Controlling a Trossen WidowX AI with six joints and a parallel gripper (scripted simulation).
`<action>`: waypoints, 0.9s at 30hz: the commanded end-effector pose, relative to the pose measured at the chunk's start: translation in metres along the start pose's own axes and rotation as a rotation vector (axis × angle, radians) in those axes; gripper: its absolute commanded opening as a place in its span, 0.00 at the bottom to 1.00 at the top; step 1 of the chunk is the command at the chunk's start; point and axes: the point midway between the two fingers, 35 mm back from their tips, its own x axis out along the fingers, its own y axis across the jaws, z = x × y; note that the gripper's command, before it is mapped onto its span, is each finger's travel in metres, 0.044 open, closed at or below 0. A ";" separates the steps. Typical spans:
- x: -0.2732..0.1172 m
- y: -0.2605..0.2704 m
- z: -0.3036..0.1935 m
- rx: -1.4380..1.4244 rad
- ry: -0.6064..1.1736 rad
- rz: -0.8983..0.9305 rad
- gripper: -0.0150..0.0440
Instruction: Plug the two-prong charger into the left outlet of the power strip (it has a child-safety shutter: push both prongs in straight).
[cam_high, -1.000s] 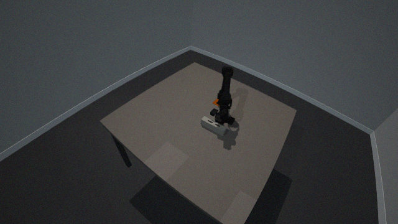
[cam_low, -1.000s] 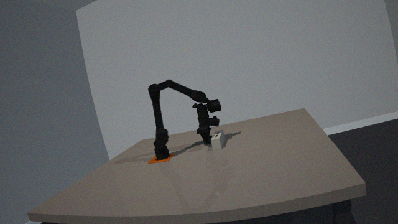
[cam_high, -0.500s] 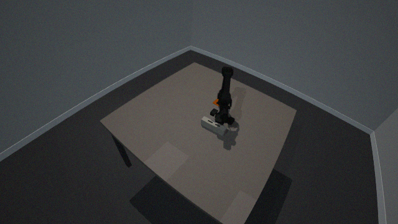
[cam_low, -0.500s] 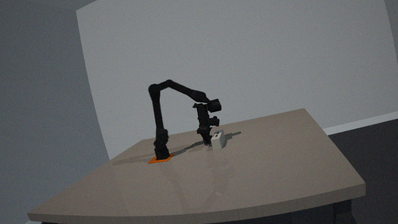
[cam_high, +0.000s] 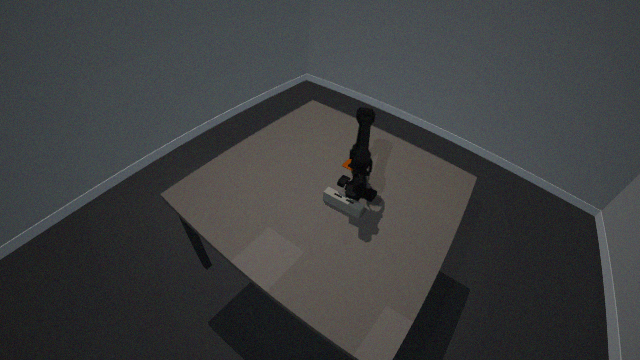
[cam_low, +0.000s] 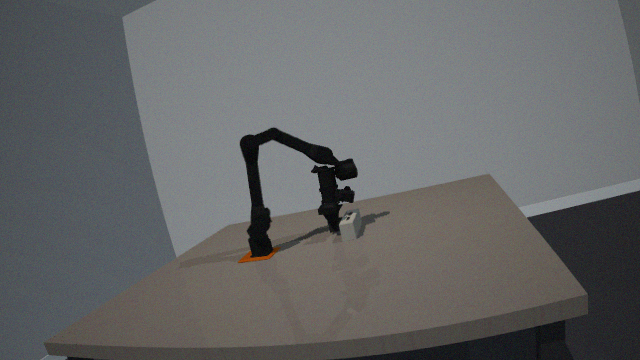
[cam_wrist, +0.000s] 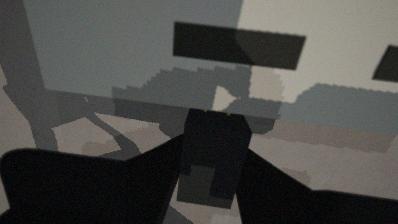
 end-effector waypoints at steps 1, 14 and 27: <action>0.001 0.000 0.002 -0.005 0.004 -0.002 0.25; 0.001 0.000 0.007 -0.005 0.004 -0.002 0.25; 0.000 0.000 0.012 -0.005 0.003 -0.002 0.25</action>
